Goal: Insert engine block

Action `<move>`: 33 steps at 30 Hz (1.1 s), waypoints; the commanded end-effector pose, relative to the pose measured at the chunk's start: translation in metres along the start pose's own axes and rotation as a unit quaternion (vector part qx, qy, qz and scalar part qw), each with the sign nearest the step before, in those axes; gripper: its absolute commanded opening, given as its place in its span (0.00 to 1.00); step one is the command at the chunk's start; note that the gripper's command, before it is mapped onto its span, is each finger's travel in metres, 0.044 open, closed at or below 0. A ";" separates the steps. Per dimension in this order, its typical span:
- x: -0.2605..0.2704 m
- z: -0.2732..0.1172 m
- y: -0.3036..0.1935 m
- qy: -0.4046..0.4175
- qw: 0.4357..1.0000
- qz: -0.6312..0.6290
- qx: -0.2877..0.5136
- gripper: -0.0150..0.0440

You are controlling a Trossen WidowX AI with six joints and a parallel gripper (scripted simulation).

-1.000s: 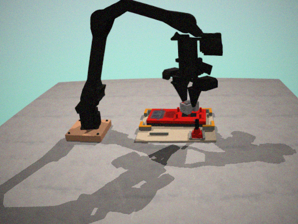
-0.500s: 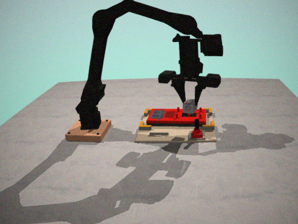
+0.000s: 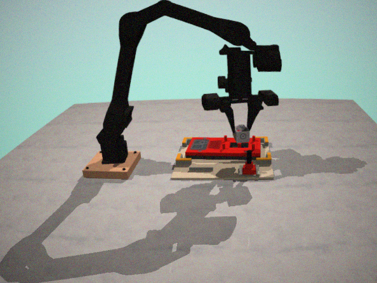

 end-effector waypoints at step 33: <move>-0.013 0.018 0.051 -0.001 0.821 -0.571 -0.001 0.25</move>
Point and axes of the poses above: the point midway between the two fingers, 35 mm back from their tips, its own z axis out along the fingers, its own x axis across the jaws, y = z × x, the point moved 10 cm from there along -z, back along the fingers, and after that the axes turned 7 degrees about -z, right-handed, at the moved point
